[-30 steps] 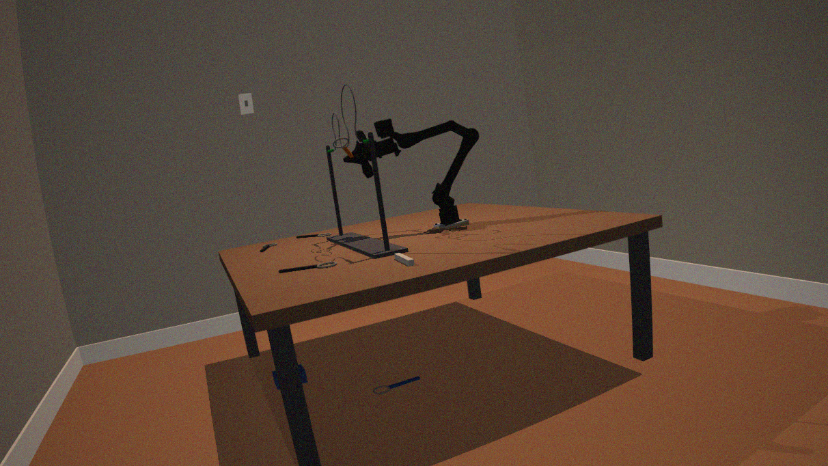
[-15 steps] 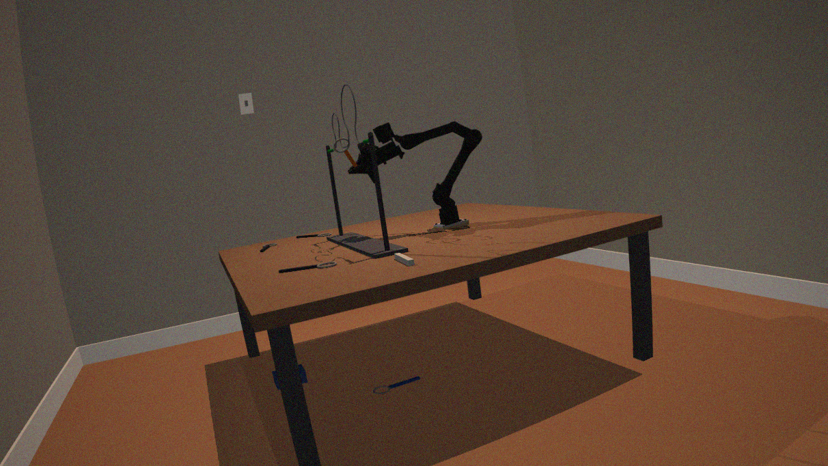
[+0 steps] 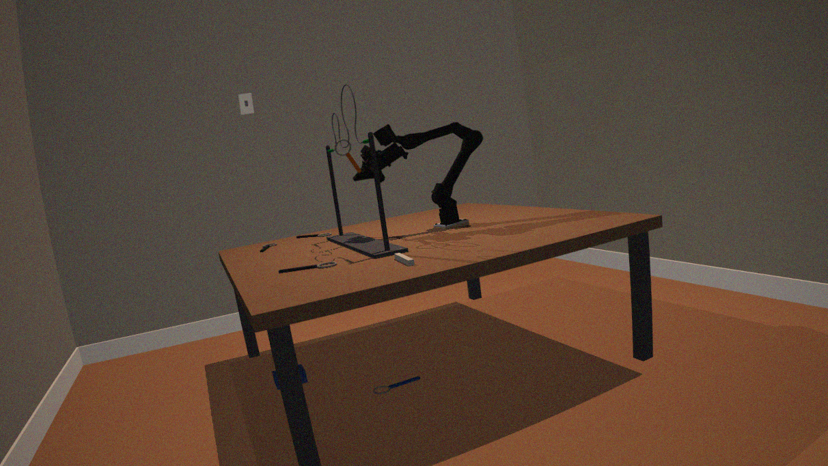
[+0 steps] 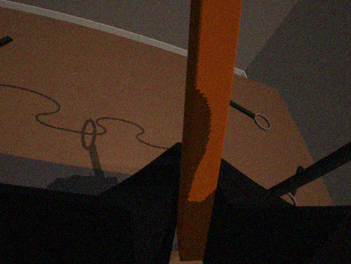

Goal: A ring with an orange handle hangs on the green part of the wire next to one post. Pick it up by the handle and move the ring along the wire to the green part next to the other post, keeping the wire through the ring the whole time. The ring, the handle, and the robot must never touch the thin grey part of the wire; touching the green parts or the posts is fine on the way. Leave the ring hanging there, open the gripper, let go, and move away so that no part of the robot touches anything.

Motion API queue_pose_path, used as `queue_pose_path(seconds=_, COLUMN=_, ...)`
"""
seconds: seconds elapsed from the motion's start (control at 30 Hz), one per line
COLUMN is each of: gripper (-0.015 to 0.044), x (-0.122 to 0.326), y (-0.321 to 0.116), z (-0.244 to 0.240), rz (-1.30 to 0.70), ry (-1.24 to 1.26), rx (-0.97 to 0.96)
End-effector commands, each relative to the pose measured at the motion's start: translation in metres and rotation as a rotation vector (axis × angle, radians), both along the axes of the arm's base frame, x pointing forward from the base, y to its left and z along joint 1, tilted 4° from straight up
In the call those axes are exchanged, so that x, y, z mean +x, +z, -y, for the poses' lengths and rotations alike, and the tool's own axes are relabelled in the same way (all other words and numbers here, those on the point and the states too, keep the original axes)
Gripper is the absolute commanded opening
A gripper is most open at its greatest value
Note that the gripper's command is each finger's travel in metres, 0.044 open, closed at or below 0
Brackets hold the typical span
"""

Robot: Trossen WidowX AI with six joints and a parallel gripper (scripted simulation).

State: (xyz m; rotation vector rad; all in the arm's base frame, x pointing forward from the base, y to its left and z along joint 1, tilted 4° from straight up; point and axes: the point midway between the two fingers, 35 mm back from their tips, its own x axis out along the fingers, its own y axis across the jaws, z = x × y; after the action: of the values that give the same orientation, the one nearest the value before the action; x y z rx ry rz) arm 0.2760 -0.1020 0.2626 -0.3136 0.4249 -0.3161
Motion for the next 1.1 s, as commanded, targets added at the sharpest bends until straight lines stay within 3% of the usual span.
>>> queue_pose_path(seconds=0.0, gripper=-0.015, x=0.001, y=-0.002, z=-0.01, rz=0.01, ry=0.0, rx=0.066)
queue_pose_path(seconds=0.43, gripper=-0.015, x=0.005, y=-0.006, z=-0.042, rz=0.028, ry=0.016, rx=0.237)
queue_pose_path(seconds=1.07, gripper=-0.015, x=0.007, y=-0.007, z=-0.07, rz=0.038, ry=0.023, rx=0.318)
